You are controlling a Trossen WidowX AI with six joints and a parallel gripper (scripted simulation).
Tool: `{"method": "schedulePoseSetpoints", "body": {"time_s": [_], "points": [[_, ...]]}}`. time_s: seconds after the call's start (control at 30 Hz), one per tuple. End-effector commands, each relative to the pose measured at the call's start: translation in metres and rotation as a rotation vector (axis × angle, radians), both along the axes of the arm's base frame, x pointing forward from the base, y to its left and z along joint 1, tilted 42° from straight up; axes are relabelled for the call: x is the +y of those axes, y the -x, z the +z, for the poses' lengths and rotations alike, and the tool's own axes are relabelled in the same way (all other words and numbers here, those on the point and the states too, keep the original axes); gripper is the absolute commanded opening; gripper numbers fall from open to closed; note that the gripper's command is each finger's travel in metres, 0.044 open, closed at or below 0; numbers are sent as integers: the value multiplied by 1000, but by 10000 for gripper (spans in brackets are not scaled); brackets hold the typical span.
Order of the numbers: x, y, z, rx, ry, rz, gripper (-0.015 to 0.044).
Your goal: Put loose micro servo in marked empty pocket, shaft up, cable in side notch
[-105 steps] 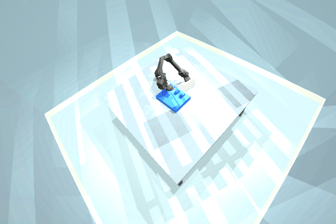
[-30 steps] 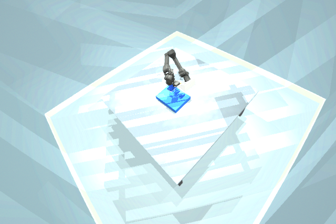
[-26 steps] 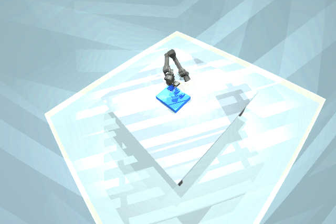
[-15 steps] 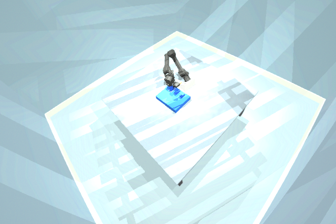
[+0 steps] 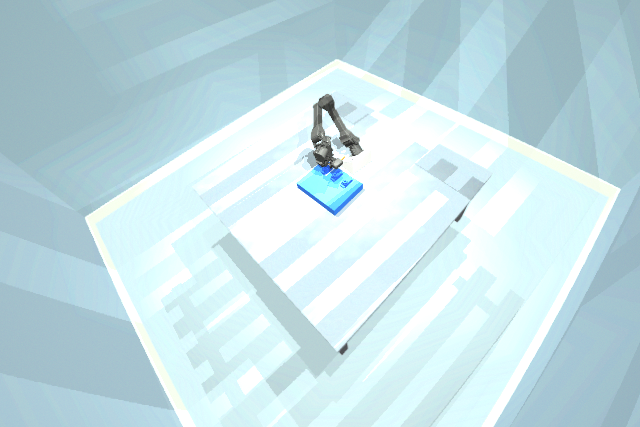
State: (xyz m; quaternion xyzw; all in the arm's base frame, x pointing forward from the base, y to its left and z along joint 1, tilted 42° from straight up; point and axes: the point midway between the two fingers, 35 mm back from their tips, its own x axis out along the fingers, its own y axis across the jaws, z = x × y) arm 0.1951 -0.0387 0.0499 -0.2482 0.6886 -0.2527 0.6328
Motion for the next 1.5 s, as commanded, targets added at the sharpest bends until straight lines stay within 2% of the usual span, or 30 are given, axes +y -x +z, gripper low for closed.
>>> {"method": "schedulePoseSetpoints", "body": {"time_s": [0.0,0.17,0.4,0.63,0.8,0.93,1.13,1.33,1.47], "points": [[-2,-1,-2,-6,4,7,0],[-6,-1,-6,-6,4,7,0],[-4,1,-5,-5,4,7,184],[17,1,20,-5,2,7,187],[19,0,21,-5,2,7,187],[22,-14,25,-2,7,10,293],[40,-63,45,-6,4,10,440],[58,-110,61,-11,0,7,440],[61,-115,64,-11,-1,11,440]]}}
